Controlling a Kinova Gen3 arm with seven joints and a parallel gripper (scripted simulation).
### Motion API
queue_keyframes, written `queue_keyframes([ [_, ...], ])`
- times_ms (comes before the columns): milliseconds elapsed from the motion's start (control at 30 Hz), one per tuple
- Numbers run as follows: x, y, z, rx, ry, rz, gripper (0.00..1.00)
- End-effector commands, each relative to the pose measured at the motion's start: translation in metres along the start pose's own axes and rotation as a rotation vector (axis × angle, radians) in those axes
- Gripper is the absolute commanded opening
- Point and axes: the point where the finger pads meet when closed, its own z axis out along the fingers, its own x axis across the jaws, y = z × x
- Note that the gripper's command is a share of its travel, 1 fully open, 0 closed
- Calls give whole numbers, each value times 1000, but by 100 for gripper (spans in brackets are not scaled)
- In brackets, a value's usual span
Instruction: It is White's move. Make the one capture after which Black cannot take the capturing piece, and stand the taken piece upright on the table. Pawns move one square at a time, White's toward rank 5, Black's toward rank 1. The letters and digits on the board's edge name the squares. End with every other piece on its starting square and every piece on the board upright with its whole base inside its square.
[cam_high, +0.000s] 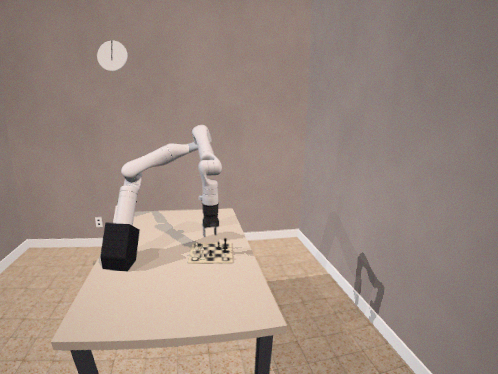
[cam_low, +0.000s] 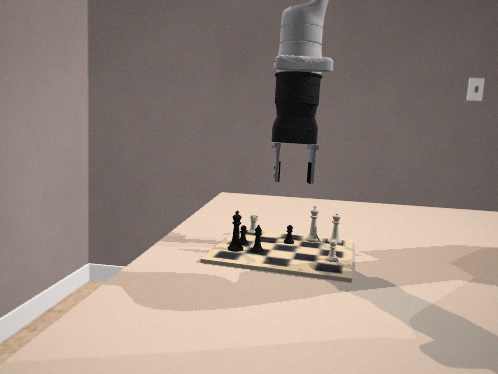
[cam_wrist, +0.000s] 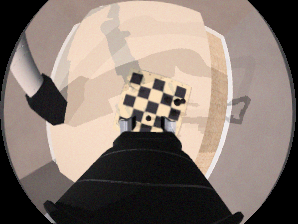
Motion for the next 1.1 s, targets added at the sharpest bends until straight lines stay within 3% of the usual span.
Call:
queue_keyframes([
  [0,-3,0,4,1,-9,41,100],
  [500,-2,7,15,-10,-4,436,100],
  [967,-2,9,16,-12,-2,503,100],
  [1000,-2,9,16,-12,-2,503,68],
  [1067,-2,9,16,-12,-2,503,68],
])
